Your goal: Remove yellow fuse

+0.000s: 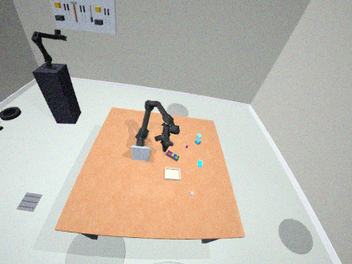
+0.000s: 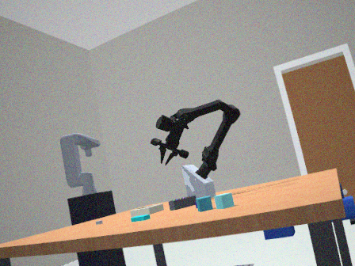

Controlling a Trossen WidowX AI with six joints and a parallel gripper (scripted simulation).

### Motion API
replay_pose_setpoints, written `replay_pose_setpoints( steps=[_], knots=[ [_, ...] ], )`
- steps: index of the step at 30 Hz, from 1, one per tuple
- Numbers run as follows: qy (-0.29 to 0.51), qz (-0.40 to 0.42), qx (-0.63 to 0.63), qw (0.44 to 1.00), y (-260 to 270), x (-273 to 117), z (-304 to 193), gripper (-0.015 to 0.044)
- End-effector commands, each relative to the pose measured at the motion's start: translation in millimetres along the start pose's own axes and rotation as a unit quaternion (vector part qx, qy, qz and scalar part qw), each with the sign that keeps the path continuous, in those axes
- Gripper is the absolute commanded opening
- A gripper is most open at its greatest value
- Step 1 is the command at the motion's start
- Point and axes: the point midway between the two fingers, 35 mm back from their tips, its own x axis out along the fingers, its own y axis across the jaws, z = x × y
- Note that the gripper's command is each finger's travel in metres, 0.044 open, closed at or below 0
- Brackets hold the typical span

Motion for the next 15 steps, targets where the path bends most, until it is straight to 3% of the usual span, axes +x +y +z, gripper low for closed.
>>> replay_pose_setpoints(
  steps=[1, 8, 15],
  knots=[
    [0.072, -0.110, -0.159, 0.978, -40, 25, -60, 0.0074],
    [0.190, -0.247, -0.342, 0.887, -114, 51, -131, 0.0074],
    [0.194, -0.251, -0.347, 0.883, -117, 51, -139, 0.0074]
  ],
)
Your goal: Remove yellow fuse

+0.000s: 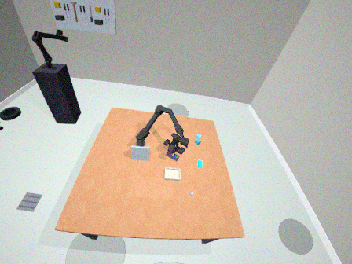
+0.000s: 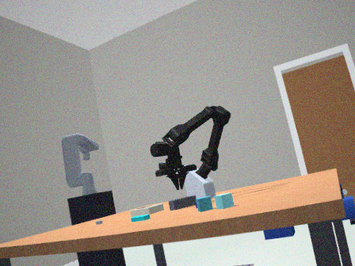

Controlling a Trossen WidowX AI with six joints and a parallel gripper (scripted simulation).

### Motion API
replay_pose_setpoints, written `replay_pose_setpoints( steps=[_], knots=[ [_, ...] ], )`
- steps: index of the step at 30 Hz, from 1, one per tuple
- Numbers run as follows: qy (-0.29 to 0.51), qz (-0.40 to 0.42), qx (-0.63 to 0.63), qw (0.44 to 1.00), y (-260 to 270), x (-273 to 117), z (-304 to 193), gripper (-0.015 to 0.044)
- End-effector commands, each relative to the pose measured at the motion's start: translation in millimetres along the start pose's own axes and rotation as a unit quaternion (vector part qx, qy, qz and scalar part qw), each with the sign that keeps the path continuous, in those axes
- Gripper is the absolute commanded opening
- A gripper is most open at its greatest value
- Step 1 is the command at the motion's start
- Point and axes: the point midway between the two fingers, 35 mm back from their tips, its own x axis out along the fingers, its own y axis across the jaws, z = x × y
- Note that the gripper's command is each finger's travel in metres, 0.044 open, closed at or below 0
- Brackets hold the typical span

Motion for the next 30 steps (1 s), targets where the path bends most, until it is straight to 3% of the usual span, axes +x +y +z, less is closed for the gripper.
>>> replay_pose_setpoints(
  steps=[1, 30],
  knots=[
    [0.014, -0.008, -0.014, 1.000, 4, 4, -9, 0.0074],
    [0.014, -0.009, -0.014, 1.000, 5, 28, -10, 0.0074]
  ],
)
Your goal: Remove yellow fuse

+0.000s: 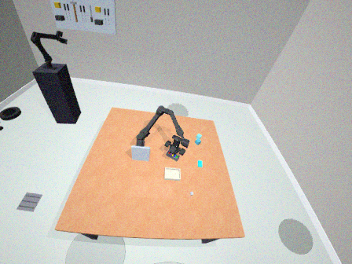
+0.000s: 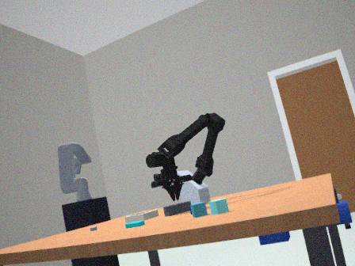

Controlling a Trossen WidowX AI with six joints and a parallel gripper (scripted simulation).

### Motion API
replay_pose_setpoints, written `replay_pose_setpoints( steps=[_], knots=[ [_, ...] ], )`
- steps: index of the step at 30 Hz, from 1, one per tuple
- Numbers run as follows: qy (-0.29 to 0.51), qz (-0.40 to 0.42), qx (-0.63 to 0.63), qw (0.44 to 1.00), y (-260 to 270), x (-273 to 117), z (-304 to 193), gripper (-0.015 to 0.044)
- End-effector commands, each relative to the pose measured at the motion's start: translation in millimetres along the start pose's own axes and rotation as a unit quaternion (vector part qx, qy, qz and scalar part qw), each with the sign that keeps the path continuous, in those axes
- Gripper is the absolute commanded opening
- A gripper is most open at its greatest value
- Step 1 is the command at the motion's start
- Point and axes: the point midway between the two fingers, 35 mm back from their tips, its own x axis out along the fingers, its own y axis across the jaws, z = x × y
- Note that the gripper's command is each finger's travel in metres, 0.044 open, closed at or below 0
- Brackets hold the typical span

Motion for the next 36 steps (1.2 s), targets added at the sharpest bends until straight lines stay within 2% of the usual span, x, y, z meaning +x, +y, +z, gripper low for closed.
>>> replay_pose_setpoints(
  steps=[1, 36],
  knots=[
    [0.002, -0.004, 0.006, 1.000, -1, 7, 1, 0.0074],
    [0.003, -0.004, 0.006, 1.000, -2, 23, 1, 0.0074]
  ],
)
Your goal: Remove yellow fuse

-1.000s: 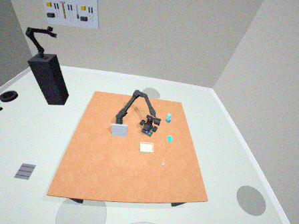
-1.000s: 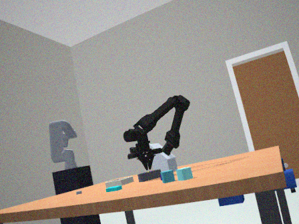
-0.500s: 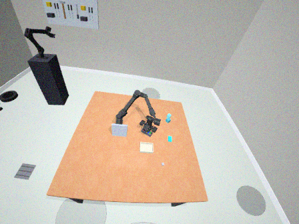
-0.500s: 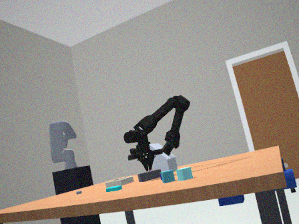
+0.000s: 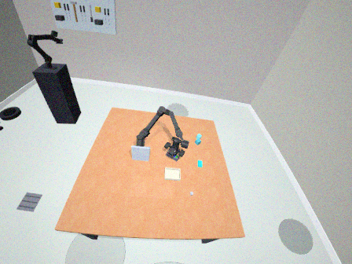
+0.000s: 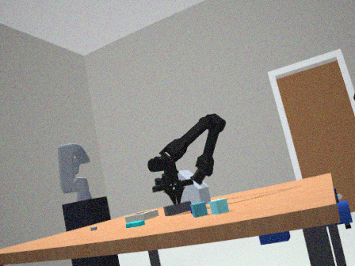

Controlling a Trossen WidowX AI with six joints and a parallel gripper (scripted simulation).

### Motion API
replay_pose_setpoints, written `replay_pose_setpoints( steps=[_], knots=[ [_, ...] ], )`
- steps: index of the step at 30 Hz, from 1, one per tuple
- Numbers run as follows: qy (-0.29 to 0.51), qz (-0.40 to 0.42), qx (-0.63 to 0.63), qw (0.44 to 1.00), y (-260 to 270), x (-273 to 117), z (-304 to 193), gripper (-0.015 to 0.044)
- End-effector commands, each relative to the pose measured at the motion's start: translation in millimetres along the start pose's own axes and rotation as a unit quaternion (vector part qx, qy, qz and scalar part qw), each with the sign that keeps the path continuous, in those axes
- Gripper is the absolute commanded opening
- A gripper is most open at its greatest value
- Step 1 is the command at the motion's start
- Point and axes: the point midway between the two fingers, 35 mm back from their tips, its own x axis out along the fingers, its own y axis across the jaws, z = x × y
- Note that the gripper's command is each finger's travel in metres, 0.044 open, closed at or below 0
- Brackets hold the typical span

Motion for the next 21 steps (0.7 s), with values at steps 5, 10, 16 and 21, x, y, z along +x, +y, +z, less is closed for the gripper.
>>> replay_pose_setpoints(
  steps=[5, 10, 16, 21],
  knots=[
    [0.000, -0.001, 0.001, 1.000, -0.2, 0.7, 0.3, 0.0067],
    [0.000, -0.001, 0.001, 1.000, -0.2, 0.7, 0.3, 0.0034],
    [0.000, -0.001, 0.001, 1.000, -0.2, 0.7, 0.3, 0.0000],
    [0.000, -0.001, 0.001, 1.000, -0.1, -0.5, 0.4, 0.0000]
  ],
)
